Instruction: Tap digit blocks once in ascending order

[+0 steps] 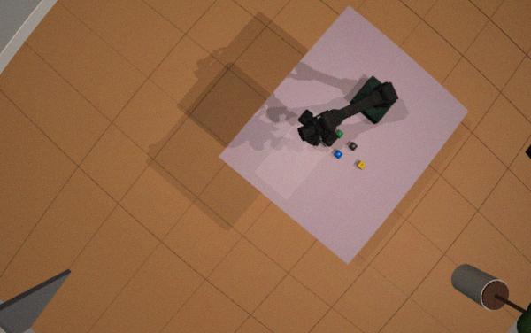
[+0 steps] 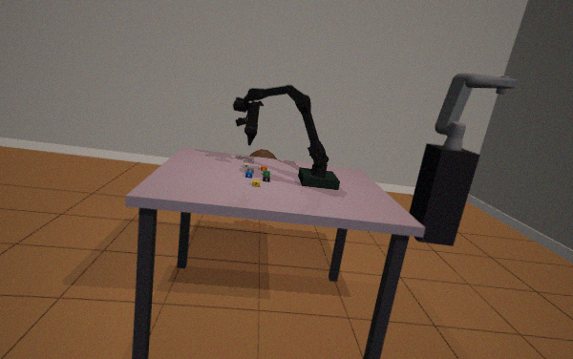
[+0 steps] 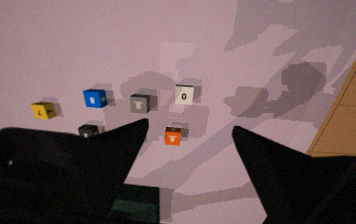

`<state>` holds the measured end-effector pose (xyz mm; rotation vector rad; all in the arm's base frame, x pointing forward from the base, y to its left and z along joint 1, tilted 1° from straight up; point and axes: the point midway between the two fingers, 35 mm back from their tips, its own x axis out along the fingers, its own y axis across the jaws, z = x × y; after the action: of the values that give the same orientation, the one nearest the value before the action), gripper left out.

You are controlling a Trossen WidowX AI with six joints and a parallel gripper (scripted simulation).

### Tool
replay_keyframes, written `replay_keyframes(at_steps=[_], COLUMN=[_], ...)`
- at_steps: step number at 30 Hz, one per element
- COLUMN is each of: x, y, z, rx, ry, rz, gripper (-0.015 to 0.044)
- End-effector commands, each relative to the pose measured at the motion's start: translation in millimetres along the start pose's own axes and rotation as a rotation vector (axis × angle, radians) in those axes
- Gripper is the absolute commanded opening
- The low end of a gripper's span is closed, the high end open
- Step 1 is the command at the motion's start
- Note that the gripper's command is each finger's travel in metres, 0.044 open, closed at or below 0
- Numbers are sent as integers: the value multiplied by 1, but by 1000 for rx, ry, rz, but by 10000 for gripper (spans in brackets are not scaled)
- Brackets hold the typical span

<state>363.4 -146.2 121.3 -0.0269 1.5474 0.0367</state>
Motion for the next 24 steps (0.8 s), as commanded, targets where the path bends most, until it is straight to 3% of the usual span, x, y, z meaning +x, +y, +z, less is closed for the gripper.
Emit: replay_keyframes(at_steps=[1,12,19,24], x=[-1,-1,78,80], y=[-2,-2,-2,-2], z=[2,2,2,2], rx=[-7,-7,-7,-7], ry=[-2,-2,-2,-2], rz=[-1,-1,-1,-1], gripper=[400,400,216,85])
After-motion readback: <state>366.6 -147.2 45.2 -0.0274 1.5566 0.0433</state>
